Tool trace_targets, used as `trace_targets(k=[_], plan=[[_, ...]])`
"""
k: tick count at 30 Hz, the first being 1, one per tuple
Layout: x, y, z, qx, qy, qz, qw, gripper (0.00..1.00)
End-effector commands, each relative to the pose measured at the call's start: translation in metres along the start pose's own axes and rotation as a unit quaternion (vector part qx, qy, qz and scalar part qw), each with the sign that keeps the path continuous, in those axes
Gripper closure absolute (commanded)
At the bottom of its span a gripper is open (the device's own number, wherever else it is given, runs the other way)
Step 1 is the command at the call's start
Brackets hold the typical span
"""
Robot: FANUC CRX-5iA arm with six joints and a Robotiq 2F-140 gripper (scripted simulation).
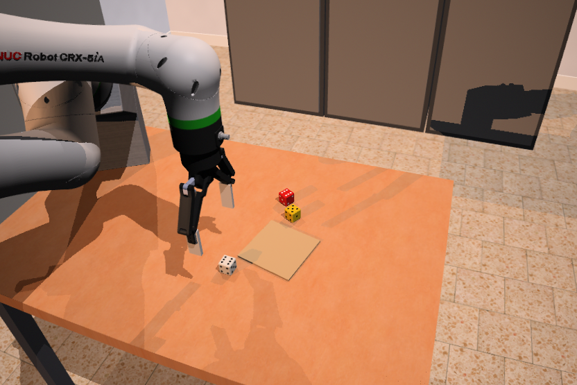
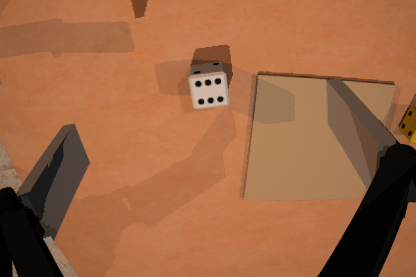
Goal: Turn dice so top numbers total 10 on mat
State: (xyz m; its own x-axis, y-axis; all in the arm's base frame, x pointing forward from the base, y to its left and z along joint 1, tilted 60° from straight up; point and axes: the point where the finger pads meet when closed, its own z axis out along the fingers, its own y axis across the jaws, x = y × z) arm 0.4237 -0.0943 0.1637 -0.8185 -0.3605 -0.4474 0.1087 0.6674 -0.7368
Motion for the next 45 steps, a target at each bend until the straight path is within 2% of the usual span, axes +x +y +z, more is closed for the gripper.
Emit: trace_targets(k=[1, 6, 11, 45], plan=[[-0.004, 0.000, 0.031, 0.000, -0.003, 0.001, 1.000, 0.00], [-0.004, 0.000, 0.052, 0.000, -0.003, 0.001, 1.000, 0.00], [-0.004, 0.000, 0.057, 0.000, -0.003, 0.001, 1.000, 0.00], [-0.004, 0.000, 0.057, 0.000, -0.003, 0.001, 1.000, 0.00]])
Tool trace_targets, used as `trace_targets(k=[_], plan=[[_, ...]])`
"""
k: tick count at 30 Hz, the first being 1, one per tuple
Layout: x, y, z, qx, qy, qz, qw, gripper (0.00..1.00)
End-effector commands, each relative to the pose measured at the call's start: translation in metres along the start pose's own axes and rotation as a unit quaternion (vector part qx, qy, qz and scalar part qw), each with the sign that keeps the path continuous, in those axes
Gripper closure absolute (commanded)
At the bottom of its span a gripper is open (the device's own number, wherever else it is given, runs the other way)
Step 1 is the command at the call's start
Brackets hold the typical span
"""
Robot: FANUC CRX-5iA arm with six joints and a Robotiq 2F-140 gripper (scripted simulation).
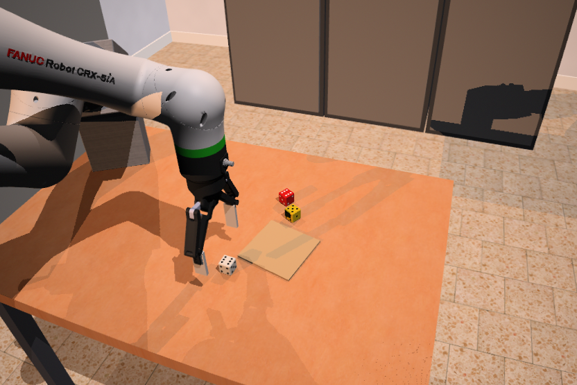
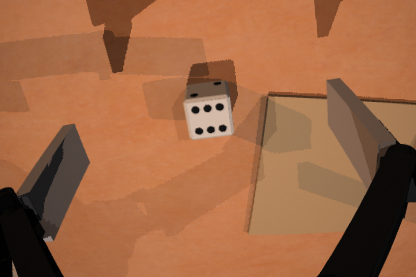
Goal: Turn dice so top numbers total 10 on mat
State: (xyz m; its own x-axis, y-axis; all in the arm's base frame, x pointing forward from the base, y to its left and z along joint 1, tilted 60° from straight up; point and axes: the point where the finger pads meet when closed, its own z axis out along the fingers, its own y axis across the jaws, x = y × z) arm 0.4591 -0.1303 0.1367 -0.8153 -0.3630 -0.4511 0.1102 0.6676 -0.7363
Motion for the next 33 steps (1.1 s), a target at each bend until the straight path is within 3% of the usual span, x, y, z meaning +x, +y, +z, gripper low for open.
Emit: trace_targets(k=[1, 17, 33], plan=[[0.000, 0.000, 0.000, 0.000, 0.000, 0.000, 1.000, 0.00], [-0.004, 0.011, 0.000, 0.000, 0.000, 0.000, 1.000, 0.00], [-0.040, 0.102, 0.000, 0.000, 0.000, 0.000, 1.000, 0.00]])
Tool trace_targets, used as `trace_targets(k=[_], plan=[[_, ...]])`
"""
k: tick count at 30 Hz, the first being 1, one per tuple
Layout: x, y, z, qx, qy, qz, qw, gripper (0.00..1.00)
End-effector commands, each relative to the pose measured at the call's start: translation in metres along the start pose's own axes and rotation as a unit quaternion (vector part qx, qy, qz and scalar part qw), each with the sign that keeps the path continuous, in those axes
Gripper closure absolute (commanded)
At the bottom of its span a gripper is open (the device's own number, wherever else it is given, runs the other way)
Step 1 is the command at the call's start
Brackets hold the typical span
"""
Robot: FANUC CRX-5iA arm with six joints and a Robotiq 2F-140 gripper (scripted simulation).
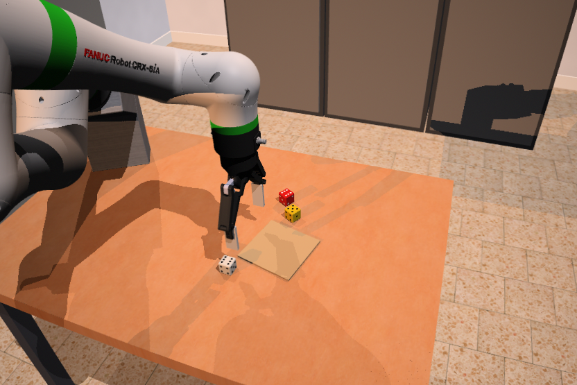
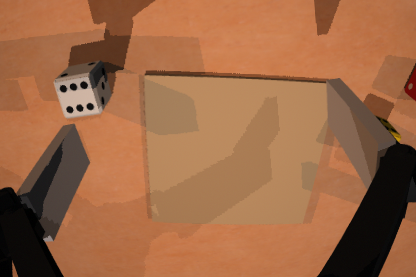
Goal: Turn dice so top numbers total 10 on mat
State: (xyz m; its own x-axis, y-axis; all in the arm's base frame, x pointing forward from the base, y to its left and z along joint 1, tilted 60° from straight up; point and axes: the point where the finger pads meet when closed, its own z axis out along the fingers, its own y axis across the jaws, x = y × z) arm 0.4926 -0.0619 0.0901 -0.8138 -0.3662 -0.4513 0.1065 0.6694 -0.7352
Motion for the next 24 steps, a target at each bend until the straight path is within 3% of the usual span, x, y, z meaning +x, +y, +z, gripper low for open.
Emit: trace_targets(k=[1, 13, 24], plan=[[-0.012, 0.027, 0.002, 0.002, 0.001, 0.001, 1.000, 0.00], [-0.045, 0.110, 0.002, 0.002, 0.001, 0.001, 1.000, 0.00], [-0.050, 0.124, 0.002, 0.002, 0.001, 0.001, 1.000, 0.00]])
